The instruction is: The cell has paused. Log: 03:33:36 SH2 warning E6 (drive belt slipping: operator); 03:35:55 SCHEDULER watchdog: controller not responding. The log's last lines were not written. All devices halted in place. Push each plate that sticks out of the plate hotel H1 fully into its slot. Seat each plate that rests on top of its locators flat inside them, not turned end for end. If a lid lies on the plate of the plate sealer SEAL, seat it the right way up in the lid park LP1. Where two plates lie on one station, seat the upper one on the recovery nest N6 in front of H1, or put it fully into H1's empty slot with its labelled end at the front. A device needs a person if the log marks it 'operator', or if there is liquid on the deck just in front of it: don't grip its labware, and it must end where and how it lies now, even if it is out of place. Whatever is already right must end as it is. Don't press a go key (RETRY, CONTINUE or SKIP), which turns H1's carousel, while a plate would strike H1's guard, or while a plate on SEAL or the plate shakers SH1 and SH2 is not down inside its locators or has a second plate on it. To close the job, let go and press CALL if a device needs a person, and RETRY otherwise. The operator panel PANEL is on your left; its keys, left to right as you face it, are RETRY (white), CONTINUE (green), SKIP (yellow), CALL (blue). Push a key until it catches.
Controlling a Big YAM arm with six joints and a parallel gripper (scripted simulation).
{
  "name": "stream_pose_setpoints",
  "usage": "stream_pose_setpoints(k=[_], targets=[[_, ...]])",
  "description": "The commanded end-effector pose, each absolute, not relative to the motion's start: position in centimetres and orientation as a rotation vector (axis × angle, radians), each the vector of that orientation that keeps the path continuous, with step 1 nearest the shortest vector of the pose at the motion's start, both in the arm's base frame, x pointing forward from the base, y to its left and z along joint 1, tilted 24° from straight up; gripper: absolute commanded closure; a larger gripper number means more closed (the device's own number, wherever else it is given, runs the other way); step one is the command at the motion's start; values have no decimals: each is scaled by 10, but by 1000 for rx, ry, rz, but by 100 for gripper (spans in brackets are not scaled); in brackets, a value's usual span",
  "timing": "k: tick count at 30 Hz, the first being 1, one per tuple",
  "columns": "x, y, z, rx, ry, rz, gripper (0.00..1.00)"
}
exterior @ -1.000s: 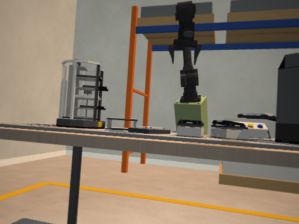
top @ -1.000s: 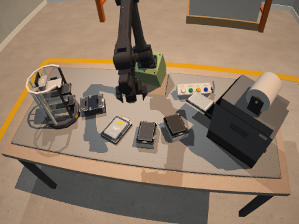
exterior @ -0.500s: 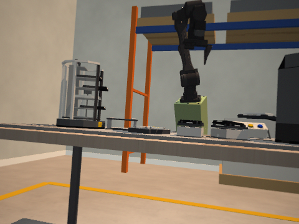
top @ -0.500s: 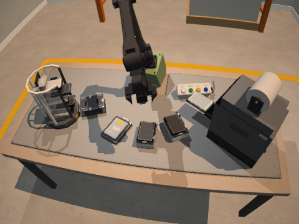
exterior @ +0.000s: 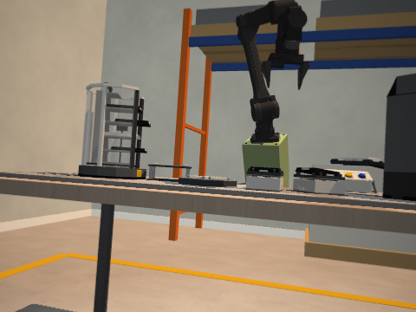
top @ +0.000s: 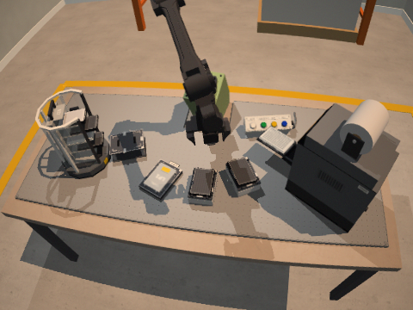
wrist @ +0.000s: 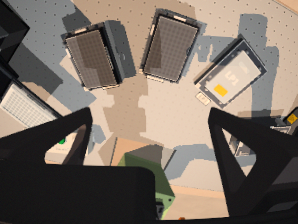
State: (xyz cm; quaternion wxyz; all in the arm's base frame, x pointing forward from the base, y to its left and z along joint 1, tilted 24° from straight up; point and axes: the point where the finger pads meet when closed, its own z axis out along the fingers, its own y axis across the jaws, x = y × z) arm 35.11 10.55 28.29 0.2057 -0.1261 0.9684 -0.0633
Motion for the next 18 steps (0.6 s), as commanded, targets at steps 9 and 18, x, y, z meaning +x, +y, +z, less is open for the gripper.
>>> stream_pose_setpoints(k=[9,18], targets=[[359,120,287,-477,2691,-215,0],[358,120,289,-762,2633,-269,0]])
